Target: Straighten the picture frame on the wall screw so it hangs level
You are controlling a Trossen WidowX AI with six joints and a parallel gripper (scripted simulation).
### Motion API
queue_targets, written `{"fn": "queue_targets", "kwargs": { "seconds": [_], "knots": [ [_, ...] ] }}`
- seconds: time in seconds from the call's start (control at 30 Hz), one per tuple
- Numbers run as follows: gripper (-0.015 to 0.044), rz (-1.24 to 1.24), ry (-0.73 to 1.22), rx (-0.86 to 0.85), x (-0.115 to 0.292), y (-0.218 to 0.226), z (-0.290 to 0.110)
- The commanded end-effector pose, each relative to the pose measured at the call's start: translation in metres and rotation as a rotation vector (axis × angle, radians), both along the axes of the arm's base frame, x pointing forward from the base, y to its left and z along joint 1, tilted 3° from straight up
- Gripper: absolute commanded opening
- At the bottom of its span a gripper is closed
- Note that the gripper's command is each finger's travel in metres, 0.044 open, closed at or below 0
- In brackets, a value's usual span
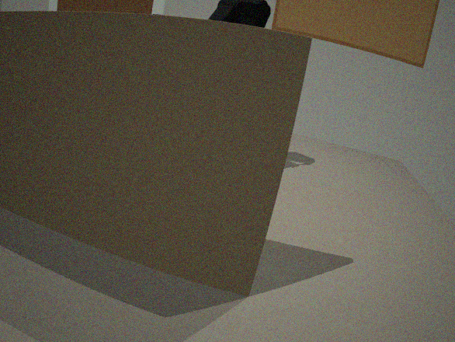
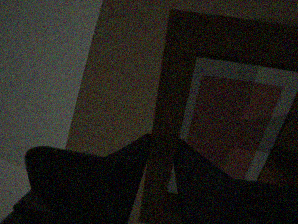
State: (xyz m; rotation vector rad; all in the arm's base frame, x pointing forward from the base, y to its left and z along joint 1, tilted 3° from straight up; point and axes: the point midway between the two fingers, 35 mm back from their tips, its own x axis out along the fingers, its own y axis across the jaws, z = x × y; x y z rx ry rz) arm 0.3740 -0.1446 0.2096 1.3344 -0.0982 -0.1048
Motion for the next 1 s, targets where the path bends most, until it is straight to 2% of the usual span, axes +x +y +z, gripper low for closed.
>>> {"fn": "queue_targets", "kwargs": {
  "seconds": [0.0,0.97],
  "knots": [
    [0.0,0.0,-0.001,0.004,0.0,0.0,-0.0003],
    [0.0,0.004,-0.024,0.18,-0.0001,-0.0008,-0.0012]
  ]
}}
